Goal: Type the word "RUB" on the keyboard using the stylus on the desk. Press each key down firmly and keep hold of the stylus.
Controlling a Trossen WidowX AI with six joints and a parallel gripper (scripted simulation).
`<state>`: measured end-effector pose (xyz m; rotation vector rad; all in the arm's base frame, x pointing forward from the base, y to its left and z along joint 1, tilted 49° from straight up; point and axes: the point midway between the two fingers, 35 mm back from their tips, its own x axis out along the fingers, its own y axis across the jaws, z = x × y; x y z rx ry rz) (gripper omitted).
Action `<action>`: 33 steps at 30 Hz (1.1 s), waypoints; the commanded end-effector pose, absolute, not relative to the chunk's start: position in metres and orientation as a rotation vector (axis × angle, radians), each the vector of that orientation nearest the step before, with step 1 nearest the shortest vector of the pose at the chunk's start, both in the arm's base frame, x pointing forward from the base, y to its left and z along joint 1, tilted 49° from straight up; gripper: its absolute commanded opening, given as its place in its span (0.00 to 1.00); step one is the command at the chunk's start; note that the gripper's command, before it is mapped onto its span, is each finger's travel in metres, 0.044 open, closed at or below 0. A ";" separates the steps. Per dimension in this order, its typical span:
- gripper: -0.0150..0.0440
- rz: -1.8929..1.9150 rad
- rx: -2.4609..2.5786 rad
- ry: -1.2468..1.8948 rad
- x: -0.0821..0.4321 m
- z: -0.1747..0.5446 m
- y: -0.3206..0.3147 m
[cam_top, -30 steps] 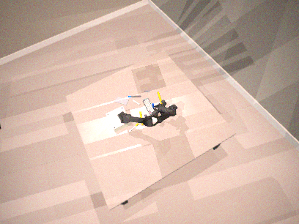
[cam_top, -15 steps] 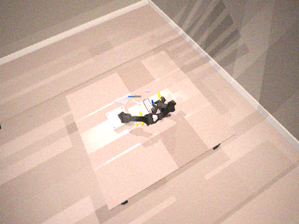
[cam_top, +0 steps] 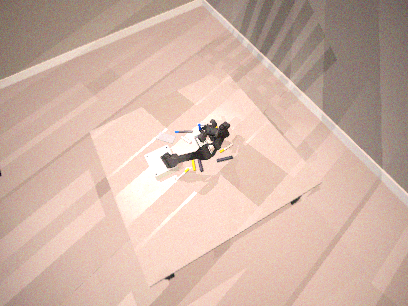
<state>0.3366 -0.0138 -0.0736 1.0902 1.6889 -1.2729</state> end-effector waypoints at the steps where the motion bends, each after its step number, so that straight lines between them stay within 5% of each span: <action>1: 0.25 -1.279 1.106 1.682 0.337 -0.078 -0.012; 11: 0.25 -1.280 1.105 1.681 0.335 -0.089 -0.027; 14: 0.39 -1.280 1.105 1.681 0.335 -0.092 -0.028; 33: 0.39 -1.280 1.105 1.681 0.334 -0.092 -0.029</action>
